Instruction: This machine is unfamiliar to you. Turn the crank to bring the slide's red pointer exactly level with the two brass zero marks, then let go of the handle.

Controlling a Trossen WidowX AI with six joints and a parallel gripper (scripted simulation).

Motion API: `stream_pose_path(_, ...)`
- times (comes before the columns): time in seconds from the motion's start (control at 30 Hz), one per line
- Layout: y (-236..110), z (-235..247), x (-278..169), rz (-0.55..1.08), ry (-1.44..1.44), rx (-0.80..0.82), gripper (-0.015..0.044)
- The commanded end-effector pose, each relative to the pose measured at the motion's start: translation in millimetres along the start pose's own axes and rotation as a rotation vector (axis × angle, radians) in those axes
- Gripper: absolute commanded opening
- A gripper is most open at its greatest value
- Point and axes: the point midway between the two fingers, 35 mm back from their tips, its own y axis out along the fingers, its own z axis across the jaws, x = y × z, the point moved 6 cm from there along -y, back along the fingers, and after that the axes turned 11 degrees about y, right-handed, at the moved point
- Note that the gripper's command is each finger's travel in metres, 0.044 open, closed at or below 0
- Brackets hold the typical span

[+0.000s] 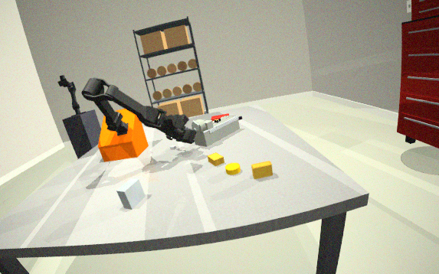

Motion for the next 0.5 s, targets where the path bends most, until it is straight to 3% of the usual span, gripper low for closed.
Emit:
stream_pose_path(0.0, -0.6, 1.2, 0.1, -0.001, 0.005, 0.005, 0.0)
stream_pose_path(0.47, 0.0, 0.1, 0.0, 0.0, 0.0, 0.0, 0.0)
